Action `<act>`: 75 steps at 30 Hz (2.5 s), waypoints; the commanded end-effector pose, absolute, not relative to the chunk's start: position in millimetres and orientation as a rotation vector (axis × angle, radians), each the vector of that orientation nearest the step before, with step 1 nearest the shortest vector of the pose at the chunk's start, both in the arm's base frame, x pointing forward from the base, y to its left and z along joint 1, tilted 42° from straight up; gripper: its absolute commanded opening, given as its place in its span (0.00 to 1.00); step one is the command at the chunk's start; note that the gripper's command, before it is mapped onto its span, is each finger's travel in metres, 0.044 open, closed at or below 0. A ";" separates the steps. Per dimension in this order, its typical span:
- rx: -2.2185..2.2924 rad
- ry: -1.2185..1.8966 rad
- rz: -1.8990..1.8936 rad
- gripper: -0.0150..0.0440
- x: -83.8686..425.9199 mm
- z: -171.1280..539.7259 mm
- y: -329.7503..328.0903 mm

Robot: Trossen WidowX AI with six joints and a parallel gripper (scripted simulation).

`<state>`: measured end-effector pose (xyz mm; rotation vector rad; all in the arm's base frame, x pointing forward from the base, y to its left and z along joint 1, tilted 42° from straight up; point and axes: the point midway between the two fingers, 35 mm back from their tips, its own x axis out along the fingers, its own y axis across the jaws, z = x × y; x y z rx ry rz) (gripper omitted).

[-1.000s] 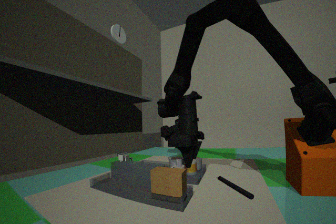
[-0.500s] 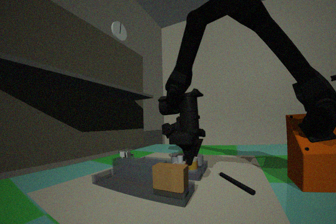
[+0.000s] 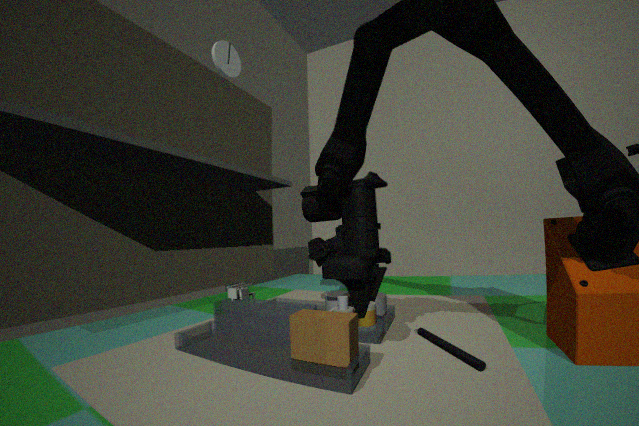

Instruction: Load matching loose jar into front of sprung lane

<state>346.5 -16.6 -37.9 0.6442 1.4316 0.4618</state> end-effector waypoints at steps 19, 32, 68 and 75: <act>0.645 1.412 0.470 0.25 350.3 -43.0 -9.8; 0.645 1.412 0.470 0.25 349.4 -45.3 -7.6; 0.645 1.412 0.470 0.25 343.3 -45.6 -6.8; 0.645 1.412 0.470 0.25 342.1 -45.7 -6.6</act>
